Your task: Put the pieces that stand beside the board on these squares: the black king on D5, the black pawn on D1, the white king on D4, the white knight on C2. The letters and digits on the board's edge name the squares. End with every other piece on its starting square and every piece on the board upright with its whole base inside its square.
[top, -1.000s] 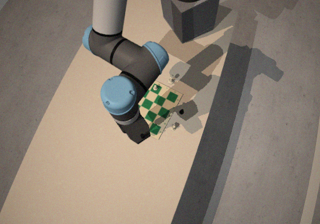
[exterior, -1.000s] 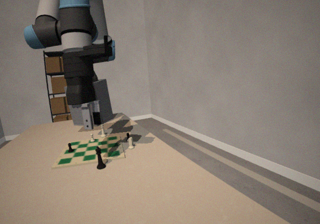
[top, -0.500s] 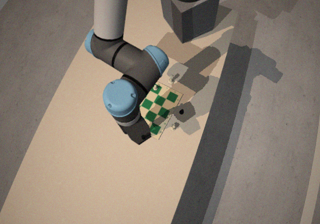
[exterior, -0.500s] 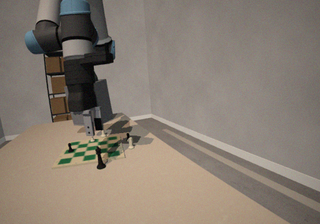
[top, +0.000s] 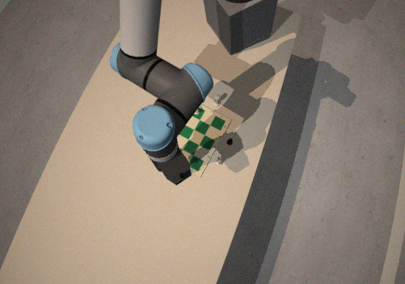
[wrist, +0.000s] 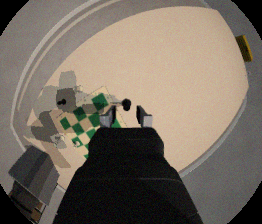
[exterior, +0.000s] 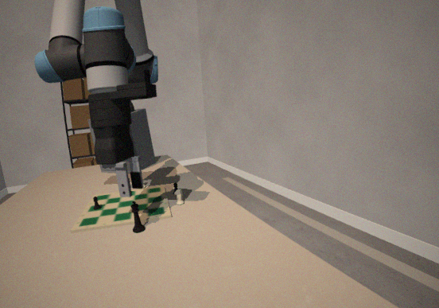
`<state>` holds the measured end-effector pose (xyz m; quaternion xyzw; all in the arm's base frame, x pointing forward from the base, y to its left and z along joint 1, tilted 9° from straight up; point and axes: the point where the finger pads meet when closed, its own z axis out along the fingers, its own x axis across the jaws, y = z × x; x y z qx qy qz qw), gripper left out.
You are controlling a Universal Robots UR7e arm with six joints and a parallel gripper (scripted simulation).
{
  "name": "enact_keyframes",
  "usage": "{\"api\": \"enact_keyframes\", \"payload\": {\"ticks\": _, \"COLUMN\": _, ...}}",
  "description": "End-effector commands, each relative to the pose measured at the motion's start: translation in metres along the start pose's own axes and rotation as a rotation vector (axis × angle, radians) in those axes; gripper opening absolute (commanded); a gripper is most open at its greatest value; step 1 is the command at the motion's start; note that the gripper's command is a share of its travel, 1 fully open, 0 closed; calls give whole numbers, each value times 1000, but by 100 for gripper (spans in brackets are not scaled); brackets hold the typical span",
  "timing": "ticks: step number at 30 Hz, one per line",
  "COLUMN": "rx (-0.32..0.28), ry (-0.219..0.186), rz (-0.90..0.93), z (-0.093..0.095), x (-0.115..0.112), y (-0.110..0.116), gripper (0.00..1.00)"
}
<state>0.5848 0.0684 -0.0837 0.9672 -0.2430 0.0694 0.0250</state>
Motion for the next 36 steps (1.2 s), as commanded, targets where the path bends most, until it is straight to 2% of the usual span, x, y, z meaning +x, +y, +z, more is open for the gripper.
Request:
{"api": "enact_keyframes", "payload": {"ticks": 1, "rx": 2, "ry": 5, "rz": 1, "z": 6, "x": 3, "y": 0, "gripper": 79}}
{"api": "enact_keyframes", "payload": {"ticks": 12, "rx": 1, "ry": 4, "rz": 1, "z": 11, "x": 2, "y": 0, "gripper": 79}}
{"api": "enact_keyframes", "payload": {"ticks": 36, "rx": 2, "ry": 5, "rz": 1, "z": 11, "x": 2, "y": 0, "gripper": 79}}
